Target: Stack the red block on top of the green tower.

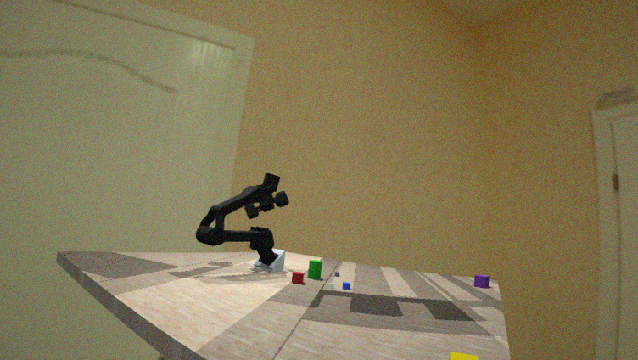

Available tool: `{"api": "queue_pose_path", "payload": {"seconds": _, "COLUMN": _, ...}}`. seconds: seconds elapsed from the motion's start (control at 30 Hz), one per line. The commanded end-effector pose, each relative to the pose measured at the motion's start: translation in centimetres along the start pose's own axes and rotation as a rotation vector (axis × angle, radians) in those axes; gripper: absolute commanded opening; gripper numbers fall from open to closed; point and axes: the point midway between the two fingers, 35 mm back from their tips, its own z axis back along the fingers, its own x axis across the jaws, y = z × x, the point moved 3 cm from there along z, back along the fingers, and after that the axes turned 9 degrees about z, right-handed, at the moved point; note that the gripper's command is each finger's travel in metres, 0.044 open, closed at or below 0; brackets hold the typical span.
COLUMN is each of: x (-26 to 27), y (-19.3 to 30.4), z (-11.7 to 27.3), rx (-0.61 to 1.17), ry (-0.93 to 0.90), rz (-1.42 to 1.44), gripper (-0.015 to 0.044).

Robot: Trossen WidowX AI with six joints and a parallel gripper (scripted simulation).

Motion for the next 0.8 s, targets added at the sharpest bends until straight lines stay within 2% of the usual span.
{"api": "queue_pose_path", "payload": {"seconds": 0.0, "x": -2.9, "y": 1.8, "z": 1.3, "rx": 0.151, "ry": 0.126, "rz": -0.174, "gripper": 0.0440}}
{"api": "queue_pose_path", "payload": {"seconds": 0.37, "x": -7.3, "y": 7.5, "z": 6.1, "rx": 0.507, "ry": 0.374, "rz": -0.586, "gripper": 0.0440}}
{"api": "queue_pose_path", "payload": {"seconds": 0.77, "x": -8.2, "y": 13.5, "z": 13.6, "rx": 0.898, "ry": 0.556, "rz": -1.020, "gripper": 0.0440}}
